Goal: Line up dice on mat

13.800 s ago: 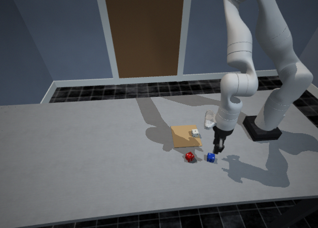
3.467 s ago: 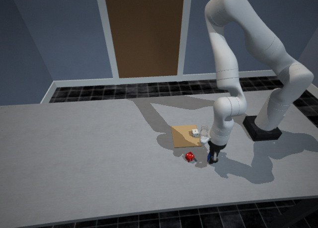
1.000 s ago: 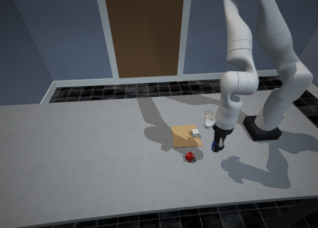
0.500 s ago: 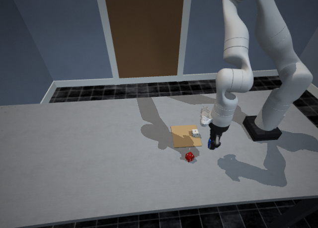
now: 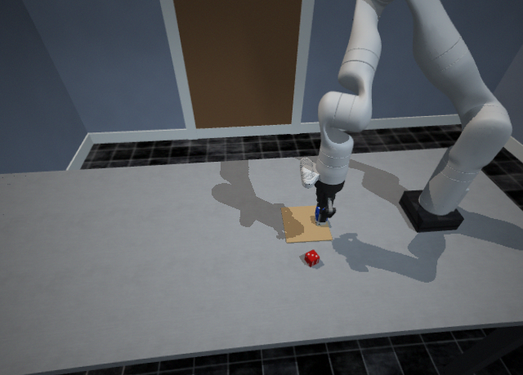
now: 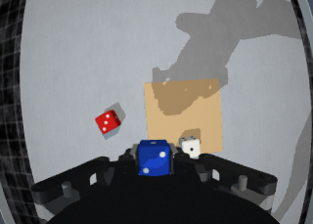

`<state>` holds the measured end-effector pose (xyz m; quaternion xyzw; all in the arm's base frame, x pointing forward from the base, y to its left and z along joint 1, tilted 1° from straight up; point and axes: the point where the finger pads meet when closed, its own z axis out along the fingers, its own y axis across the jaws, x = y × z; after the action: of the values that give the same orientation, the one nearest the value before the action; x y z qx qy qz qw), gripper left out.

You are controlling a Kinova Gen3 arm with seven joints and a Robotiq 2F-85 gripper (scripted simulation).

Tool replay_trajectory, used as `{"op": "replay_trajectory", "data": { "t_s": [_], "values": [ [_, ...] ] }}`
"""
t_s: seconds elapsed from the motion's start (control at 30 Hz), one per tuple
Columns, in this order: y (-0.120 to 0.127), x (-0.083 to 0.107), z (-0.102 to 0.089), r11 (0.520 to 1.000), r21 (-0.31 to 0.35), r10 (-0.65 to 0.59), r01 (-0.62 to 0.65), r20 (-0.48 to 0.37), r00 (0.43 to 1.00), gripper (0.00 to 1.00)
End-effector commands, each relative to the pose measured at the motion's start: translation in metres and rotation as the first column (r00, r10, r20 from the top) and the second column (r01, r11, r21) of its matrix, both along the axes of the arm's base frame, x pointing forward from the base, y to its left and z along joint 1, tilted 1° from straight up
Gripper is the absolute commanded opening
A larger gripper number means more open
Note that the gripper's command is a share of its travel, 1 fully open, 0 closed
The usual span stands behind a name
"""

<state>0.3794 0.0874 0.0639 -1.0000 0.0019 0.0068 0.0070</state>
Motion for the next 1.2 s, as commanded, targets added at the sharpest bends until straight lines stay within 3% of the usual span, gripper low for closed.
{"op": "replay_trajectory", "data": {
  "t_s": [0.0,0.17,0.33,0.9,1.17],
  "values": [
    [-0.018,0.01,0.0,1.0,0.007,-0.003,0.003,0.0,1.0,0.26],
    [-0.047,0.018,-0.001,0.999,0.001,0.047,-0.047,-0.011,0.999,0.26],
    [-0.058,0.024,-0.001,0.998,0.003,0.069,-0.069,-0.008,0.998,0.26],
    [-0.058,0.024,-0.001,0.997,0.003,0.077,-0.077,-0.007,0.997,0.26],
    [-0.057,0.024,-0.01,0.997,0.003,0.073,-0.073,-0.001,0.997,0.26]
  ]
}}
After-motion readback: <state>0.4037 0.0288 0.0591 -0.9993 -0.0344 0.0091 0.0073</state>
